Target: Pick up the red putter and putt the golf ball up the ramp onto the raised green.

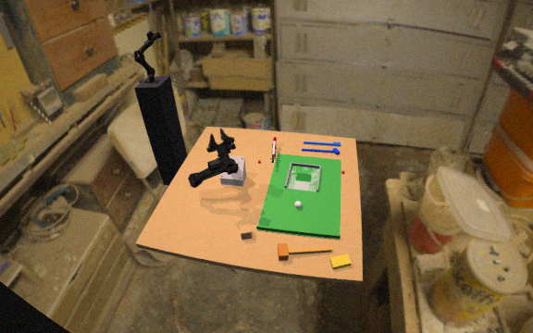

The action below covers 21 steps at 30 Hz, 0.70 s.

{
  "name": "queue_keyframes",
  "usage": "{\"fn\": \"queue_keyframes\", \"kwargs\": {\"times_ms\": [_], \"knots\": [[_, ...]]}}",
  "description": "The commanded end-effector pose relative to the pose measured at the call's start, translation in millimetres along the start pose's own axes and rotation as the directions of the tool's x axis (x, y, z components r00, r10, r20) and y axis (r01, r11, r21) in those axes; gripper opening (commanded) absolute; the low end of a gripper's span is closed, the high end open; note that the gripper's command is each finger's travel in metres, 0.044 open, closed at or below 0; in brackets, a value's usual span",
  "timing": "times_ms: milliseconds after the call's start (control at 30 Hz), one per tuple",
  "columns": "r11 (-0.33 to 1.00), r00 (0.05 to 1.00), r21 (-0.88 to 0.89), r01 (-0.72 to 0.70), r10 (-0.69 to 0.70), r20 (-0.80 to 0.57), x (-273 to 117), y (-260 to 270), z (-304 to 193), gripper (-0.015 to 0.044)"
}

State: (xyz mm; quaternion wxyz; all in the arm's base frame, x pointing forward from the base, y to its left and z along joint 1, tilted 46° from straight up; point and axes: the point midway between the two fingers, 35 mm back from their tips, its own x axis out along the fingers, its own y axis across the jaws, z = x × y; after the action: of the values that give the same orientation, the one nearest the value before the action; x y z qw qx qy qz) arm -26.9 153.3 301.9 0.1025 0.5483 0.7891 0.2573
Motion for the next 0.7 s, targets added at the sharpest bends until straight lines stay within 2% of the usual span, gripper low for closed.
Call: {"fn": "queue_keyframes", "kwargs": {"times_ms": [0, 67, 167, 267, 367, 500, 667], "knots": [[1.000, 1.000, 0.018, -0.006, 0.006, -0.002, 0, 2, 0, 0.0426], [0.985, 0.998, 0.162, -0.053, 0.056, -0.010, 1, 21, 2, 0.0440], [0.868, 0.985, 0.471, -0.155, 0.173, 0.005, 3, 63, 15, 0.0440], [0.652, 0.958, 0.719, -0.240, 0.280, 0.066, 3, 103, 38, 0.0440], [0.373, 0.918, 0.877, -0.304, 0.361, 0.165, 3, 137, 69, 0.0440], [-0.044, 0.842, 0.933, -0.358, 0.416, 0.343, -1, 171, 123, 0.0440], [-0.525, 0.706, 0.767, -0.368, 0.379, 0.598, -10, 190, 204, 0.0440]]}}
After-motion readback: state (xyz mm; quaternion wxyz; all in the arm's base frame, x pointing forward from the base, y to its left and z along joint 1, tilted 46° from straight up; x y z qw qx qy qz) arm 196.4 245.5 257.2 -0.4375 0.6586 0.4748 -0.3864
